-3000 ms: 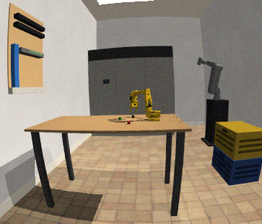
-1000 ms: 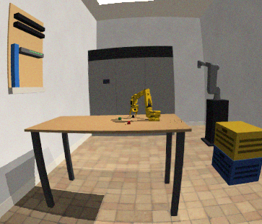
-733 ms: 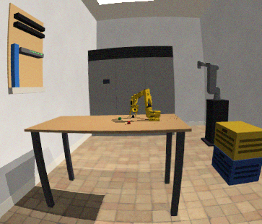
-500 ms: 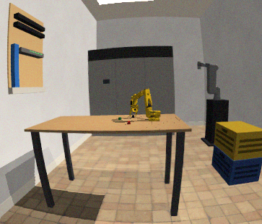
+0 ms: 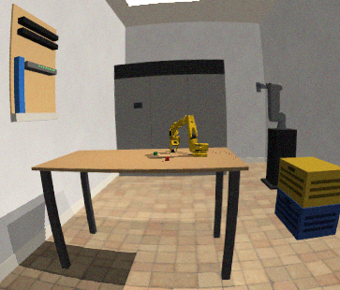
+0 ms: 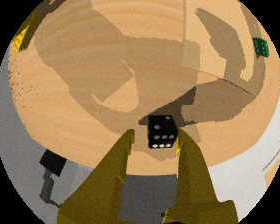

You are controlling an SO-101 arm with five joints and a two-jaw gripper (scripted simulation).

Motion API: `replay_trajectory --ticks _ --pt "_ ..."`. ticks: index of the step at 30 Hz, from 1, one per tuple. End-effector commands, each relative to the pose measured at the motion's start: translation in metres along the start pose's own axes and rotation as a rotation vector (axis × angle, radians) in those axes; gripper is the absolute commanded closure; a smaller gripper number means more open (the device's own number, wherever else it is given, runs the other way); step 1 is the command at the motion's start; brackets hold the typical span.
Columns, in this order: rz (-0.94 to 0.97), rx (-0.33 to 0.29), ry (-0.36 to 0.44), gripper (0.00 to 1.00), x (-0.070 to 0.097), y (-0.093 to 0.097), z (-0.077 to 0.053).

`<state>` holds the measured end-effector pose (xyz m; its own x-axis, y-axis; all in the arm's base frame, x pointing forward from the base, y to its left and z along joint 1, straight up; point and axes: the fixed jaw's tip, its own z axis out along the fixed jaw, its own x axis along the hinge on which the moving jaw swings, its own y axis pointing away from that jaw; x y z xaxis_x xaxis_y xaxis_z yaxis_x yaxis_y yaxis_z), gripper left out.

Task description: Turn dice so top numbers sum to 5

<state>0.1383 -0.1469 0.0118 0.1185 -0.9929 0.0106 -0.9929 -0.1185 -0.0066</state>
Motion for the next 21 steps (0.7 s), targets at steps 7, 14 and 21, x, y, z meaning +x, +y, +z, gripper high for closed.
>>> replay_trajectory --ticks 7,14,21 --pt "-0.002 0.03 0.033 0.87 0.0052 -0.0104 -0.0062" --pt "-0.002 0.03 0.033 0.89 0.0052 -0.0119 -0.0062" --pt "-0.002 0.03 0.033 0.91 0.0052 -0.0128 -0.0063"
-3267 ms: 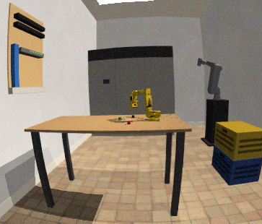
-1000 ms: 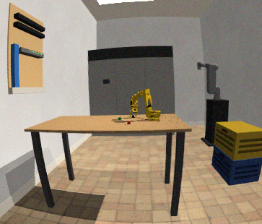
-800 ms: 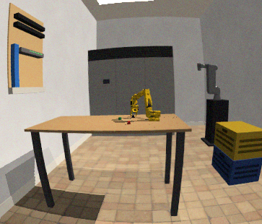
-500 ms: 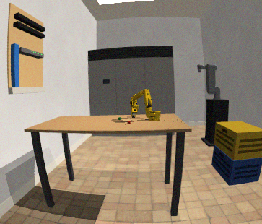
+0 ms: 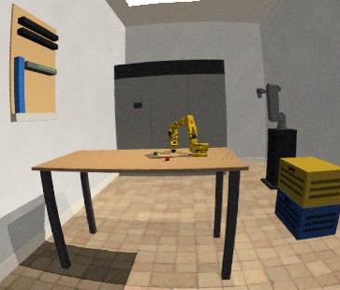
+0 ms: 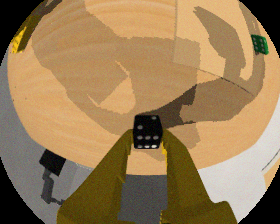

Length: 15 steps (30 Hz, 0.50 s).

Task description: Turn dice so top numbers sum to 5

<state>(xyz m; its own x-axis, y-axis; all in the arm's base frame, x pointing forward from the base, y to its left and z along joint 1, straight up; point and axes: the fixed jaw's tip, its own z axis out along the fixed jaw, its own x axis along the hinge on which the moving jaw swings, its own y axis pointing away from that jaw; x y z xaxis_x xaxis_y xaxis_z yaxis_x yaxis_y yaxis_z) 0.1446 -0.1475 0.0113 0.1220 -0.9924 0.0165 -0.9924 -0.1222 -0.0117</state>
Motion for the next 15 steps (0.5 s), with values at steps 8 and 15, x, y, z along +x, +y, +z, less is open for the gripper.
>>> replay_trajectory --ticks 8,15 --pt "0.002 0.025 0.027 0.91 0.0039 -0.0066 -0.0068" --pt "0.002 0.025 0.027 0.98 0.0039 -0.0066 -0.0068"
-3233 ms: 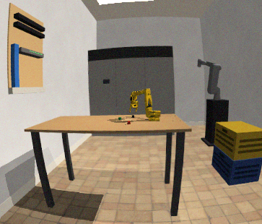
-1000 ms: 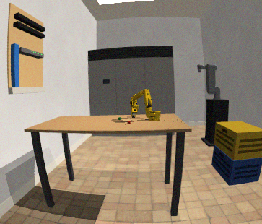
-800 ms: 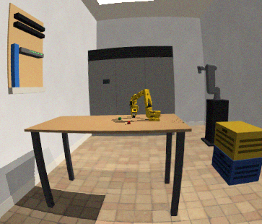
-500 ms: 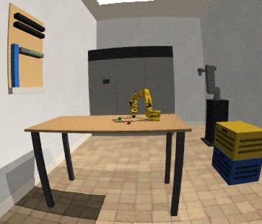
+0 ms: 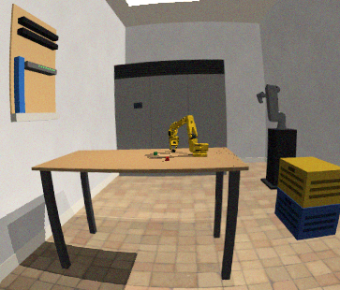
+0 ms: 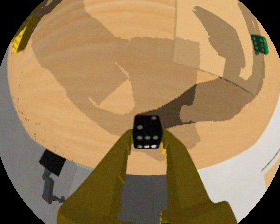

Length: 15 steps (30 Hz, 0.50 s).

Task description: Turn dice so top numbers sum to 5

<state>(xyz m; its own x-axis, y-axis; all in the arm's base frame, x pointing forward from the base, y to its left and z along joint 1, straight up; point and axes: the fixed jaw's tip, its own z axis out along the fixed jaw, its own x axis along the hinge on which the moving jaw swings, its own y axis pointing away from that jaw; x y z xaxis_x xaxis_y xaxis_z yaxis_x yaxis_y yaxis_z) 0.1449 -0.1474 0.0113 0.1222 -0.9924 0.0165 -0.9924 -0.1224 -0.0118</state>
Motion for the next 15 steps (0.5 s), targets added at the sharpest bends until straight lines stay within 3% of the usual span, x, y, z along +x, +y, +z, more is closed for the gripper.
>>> replay_trajectory --ticks 1,15 --pt "0.002 0.025 0.027 0.99 0.0039 -0.0063 -0.0068" --pt "0.002 0.025 0.027 1.0 0.0046 -0.0063 -0.0127"
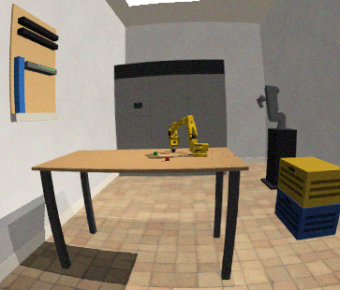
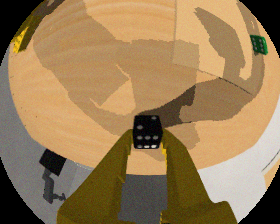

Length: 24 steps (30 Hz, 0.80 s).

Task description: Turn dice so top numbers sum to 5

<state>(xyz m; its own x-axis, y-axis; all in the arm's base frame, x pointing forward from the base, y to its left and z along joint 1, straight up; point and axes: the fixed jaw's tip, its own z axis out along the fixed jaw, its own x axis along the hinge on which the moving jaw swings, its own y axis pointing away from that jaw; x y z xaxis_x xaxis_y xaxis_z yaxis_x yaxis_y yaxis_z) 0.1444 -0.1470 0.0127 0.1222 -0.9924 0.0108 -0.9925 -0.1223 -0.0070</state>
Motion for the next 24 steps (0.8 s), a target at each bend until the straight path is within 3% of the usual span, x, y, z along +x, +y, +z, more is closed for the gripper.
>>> replay_trajectory --ticks 1,16,24 --pt "0.002 0.03 0.033 1.0 0.005 -0.007 -0.013" --pt "0.002 0.029 0.034 1.0 0.005 -0.003 -0.049" --pt "0.002 0.029 0.034 1.0 0.004 -0.002 -0.055"
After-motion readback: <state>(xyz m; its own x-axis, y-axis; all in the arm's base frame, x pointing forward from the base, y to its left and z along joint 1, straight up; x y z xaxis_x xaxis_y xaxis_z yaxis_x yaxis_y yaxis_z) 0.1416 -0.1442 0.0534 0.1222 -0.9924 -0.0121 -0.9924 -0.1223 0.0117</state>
